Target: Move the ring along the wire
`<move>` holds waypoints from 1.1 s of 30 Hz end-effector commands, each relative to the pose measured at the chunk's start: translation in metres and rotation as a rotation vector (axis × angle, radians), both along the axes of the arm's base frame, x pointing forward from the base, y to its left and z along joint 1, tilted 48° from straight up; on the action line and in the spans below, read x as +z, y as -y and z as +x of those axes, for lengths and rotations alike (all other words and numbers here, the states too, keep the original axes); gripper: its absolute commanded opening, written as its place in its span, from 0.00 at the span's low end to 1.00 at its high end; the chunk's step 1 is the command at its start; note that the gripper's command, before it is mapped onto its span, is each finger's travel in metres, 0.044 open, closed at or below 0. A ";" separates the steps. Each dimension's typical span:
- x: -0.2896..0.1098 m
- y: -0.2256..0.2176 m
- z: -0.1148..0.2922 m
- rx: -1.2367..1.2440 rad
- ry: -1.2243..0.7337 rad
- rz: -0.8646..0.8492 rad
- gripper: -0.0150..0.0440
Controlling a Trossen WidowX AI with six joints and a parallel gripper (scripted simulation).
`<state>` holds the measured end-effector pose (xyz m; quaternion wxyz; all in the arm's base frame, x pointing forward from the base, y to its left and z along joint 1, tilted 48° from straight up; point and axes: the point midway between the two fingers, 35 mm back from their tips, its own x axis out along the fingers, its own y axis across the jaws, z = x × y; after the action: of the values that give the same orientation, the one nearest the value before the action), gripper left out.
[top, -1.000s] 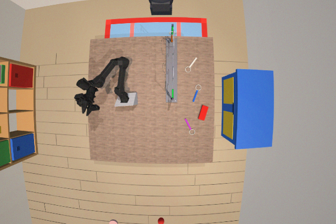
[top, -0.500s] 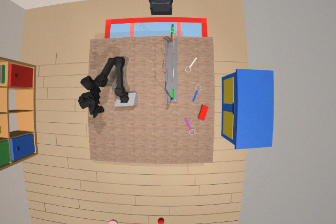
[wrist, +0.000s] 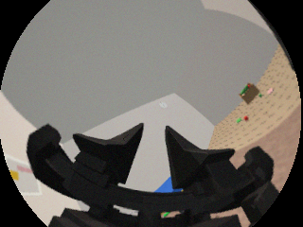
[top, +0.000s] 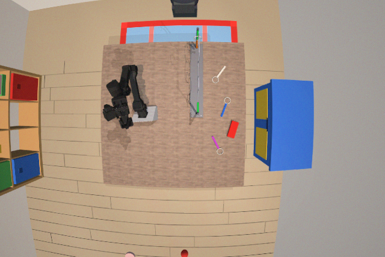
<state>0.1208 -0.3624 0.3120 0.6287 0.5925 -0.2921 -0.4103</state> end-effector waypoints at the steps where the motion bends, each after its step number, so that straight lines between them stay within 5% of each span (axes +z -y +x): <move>1: 0.018 -0.008 0.037 0.058 0.001 -0.045 0.53; 16: 0.070 -0.073 0.157 0.271 0.050 -0.150 0.53; 33: 0.130 -0.204 0.251 0.509 0.183 -0.220 0.53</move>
<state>0.3583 -0.1874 0.4279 0.7402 0.6053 -0.2330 -0.1770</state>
